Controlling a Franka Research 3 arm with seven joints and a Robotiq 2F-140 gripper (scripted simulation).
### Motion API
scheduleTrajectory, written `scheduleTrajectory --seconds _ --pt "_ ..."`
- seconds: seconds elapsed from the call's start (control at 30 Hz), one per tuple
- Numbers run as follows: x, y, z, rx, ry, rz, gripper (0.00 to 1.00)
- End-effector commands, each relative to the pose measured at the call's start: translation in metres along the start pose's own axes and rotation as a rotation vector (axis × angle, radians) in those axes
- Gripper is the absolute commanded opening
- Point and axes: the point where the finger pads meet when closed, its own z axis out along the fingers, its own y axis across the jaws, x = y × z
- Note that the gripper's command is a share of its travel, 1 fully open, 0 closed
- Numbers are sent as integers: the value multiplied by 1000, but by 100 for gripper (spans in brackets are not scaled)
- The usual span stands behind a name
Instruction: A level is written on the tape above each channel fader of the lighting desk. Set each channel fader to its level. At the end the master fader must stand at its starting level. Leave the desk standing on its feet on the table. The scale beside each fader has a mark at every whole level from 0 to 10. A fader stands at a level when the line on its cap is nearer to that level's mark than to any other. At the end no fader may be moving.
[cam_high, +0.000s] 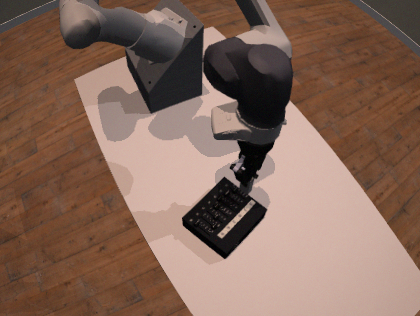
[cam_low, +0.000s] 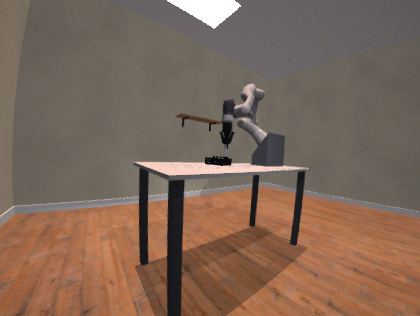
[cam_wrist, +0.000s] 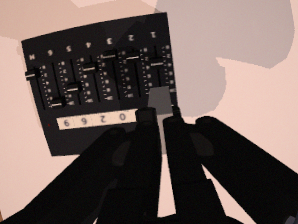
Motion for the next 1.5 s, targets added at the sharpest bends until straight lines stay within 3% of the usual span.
scheduleTrajectory --seconds 0.0,0.43,0.67,1.47 --pt "4 0 -2 -1 13 3 0" --pt "5 0 -2 0 13 3 0" --pt "60 -22 1 -1 13 3 0" --pt "61 -22 1 -1 13 3 0"
